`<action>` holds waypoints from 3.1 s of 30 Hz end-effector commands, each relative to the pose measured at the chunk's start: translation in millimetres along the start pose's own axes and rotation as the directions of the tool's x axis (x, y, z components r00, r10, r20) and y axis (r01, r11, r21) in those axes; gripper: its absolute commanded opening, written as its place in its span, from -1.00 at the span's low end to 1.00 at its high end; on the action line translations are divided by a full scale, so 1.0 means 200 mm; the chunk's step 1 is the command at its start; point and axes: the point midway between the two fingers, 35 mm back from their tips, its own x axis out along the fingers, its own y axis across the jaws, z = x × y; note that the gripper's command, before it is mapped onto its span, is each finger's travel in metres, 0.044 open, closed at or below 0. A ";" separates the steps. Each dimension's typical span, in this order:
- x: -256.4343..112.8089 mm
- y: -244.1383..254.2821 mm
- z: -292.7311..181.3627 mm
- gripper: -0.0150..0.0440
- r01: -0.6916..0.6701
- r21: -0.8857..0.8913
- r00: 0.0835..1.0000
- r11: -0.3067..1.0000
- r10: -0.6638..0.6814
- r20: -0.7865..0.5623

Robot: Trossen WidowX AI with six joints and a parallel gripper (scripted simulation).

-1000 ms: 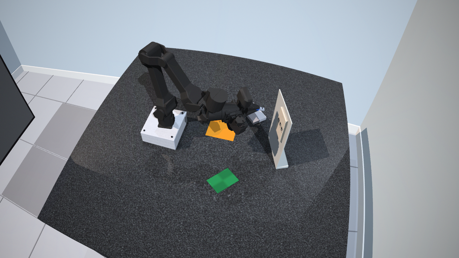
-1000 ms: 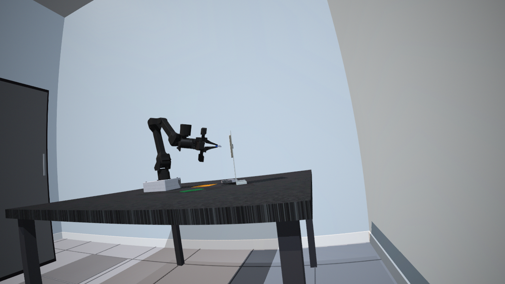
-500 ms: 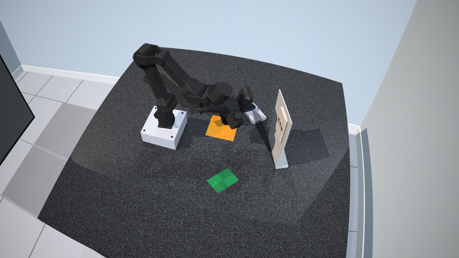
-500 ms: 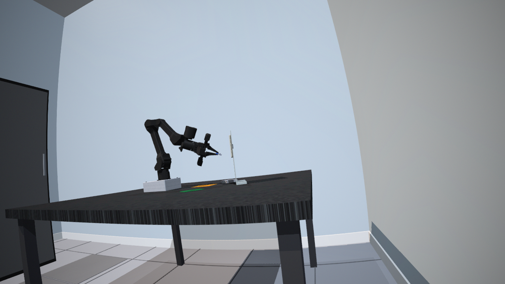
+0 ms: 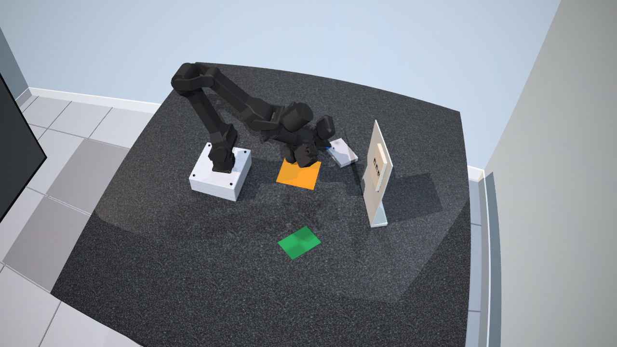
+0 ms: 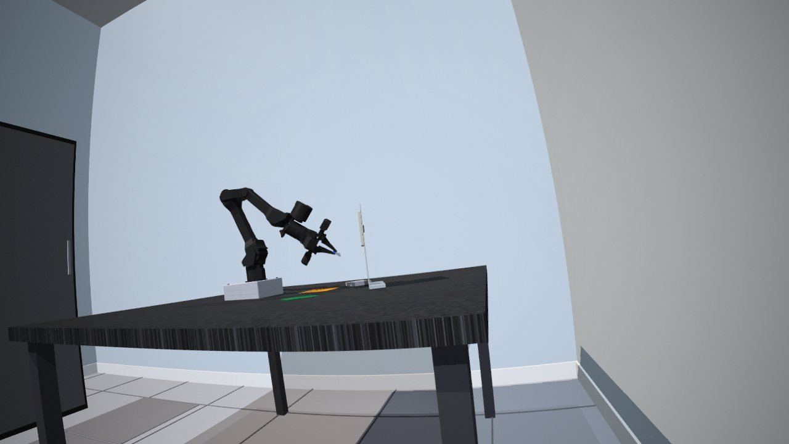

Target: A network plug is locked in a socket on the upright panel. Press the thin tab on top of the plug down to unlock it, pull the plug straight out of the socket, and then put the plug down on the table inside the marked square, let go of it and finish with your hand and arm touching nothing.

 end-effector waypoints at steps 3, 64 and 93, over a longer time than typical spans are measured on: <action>-0.01 -0.10 -0.04 -0.49 0.078 -0.013 0.996 0.997 -0.077 0.040; 0.02 -0.58 -0.08 -0.49 0.339 -0.106 0.930 0.935 -0.315 0.191; 0.07 -0.66 -0.06 -0.49 0.339 -0.105 0.929 0.935 -0.316 0.191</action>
